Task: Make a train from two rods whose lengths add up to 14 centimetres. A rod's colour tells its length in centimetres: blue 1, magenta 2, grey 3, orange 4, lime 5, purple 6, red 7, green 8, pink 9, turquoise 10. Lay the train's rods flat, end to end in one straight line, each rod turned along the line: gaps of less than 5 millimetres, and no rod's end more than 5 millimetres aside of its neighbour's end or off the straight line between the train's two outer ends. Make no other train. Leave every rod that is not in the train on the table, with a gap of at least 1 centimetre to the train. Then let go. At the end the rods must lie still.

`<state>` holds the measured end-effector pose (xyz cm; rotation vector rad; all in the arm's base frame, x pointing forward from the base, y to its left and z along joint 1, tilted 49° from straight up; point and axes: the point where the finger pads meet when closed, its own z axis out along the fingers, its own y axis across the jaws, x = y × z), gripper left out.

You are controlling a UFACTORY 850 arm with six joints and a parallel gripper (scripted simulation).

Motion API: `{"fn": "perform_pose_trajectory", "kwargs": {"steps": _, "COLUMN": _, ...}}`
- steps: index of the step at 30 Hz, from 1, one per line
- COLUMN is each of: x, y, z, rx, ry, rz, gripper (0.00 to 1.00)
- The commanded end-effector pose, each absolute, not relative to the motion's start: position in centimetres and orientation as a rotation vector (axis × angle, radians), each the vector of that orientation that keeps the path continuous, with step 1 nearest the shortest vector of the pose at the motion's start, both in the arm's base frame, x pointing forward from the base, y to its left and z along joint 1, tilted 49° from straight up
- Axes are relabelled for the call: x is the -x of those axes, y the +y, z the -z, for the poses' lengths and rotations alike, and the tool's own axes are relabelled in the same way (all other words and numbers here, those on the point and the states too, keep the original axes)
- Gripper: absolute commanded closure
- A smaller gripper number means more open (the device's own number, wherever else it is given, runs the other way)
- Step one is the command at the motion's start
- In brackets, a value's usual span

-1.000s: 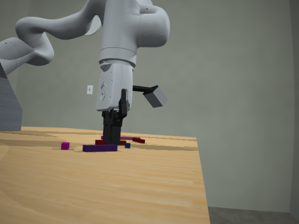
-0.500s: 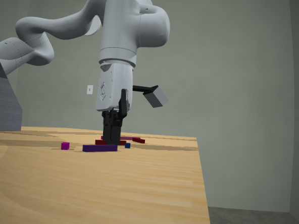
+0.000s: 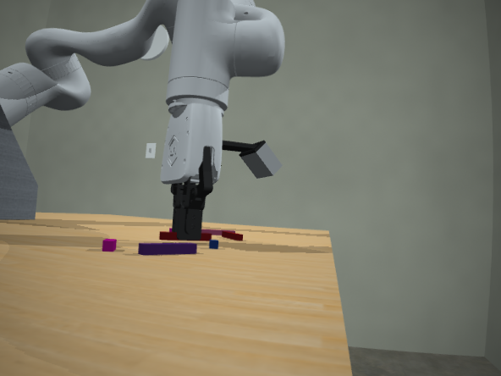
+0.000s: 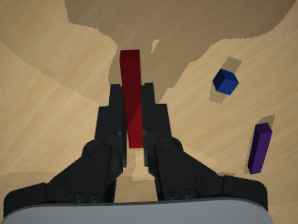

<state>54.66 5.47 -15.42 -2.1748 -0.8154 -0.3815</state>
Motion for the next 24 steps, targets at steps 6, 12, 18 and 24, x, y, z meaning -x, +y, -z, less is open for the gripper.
{"fn": "perform_pose_trajectory", "kwargs": {"steps": 6, "x": -54.7, "y": 1.3, "z": 11.8, "rx": 2.176, "ry": -0.816, "rz": 0.384, "gripper": 0.96}}
{"fn": "perform_pose_trajectory", "kwargs": {"steps": 12, "x": -54.7, "y": -0.7, "z": 10.0, "rx": 2.176, "ry": -0.816, "rz": 0.384, "gripper": 0.96}}
{"fn": "perform_pose_trajectory", "kwargs": {"steps": 18, "x": -54.7, "y": -1.8, "z": 9.0, "rx": 2.176, "ry": -0.816, "rz": 0.384, "gripper": 0.96}}
{"fn": "perform_pose_trajectory", "kwargs": {"steps": 24, "x": -54.7, "y": -1.8, "z": 9.0, "rx": 2.176, "ry": -0.816, "rz": 0.384, "gripper": 0.96}}
